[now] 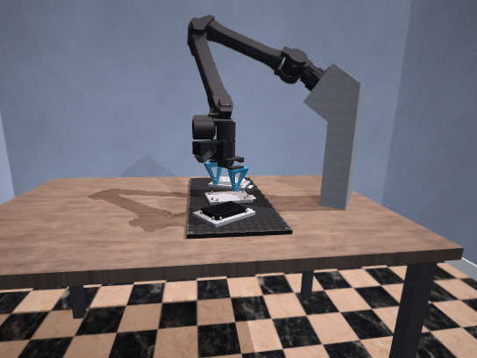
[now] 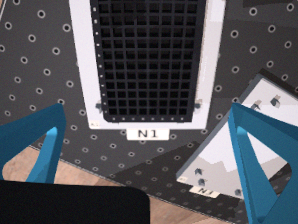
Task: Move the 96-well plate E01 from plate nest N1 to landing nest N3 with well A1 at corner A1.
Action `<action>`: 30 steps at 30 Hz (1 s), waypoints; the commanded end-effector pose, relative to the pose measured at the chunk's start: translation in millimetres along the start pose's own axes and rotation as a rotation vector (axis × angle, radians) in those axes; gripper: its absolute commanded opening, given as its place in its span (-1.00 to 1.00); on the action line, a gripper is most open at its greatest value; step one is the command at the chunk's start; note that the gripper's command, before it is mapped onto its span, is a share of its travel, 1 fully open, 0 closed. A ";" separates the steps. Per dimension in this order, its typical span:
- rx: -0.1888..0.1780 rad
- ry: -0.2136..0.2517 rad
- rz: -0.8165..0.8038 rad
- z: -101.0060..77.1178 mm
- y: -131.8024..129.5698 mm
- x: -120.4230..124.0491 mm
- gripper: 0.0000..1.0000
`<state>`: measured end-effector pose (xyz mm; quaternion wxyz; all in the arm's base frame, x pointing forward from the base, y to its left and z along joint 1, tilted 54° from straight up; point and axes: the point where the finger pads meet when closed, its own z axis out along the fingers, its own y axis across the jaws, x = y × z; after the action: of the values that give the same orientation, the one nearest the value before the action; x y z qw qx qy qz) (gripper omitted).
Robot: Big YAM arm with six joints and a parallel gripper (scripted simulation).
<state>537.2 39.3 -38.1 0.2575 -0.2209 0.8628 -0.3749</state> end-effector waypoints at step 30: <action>0.005 -0.006 0.001 22.0 -2.3 -2.6 1.00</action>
<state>550.6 41.4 -38.2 0.2705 -0.2222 0.8597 -0.3721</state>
